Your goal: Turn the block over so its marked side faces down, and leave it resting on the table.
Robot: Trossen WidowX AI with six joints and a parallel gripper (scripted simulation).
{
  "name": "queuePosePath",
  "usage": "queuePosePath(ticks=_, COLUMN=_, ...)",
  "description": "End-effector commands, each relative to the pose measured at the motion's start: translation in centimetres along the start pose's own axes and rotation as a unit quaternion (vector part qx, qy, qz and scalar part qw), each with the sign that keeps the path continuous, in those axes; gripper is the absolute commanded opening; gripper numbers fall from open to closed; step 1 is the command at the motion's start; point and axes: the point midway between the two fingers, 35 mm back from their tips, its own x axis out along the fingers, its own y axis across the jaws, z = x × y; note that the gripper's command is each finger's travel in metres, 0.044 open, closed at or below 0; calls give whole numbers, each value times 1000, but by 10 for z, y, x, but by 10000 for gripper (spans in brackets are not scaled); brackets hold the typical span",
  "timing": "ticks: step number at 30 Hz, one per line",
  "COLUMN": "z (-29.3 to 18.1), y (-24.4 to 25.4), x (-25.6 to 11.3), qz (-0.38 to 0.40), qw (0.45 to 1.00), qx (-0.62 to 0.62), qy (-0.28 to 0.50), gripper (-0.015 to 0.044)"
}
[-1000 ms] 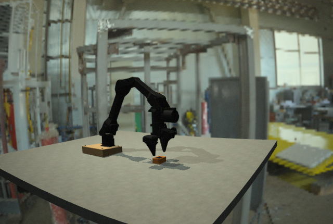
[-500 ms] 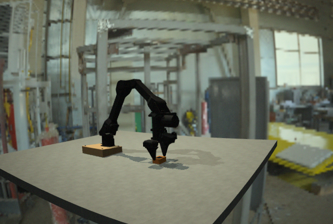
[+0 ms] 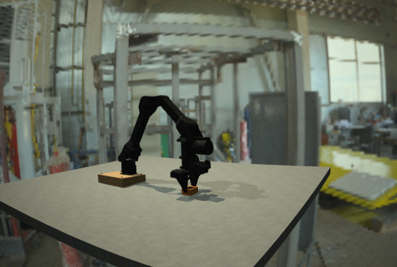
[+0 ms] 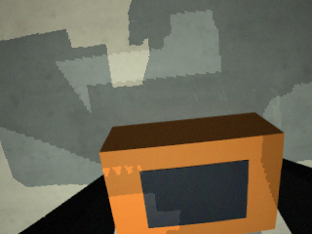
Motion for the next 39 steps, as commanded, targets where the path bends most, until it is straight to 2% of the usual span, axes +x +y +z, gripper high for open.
queuePosePath(ticks=1, z=-1, y=0, x=2, qz=2, qw=1000, qx=2, qy=2, gripper=242)
queuePosePath(ticks=16, z=-1, y=0, x=2, qz=2, qw=1000, qx=2, qy=2, gripper=143)
queuePosePath(ticks=21, z=0, y=0, x=-23, qz=2, qw=1000, qx=2, qy=2, gripper=11)
queuePosePath(ticks=22, z=0, y=0, x=-27, qz=2, qw=1000, qx=2, qy=2, gripper=0)
queuePosePath(ticks=28, z=0, y=0, x=-27, qz=2, qw=1000, qx=3, qy=-3, gripper=0)
queuePosePath(ticks=39, z=3, y=-1, x=-20, qz=2, qw=996, qx=6, qy=-85, gripper=0)
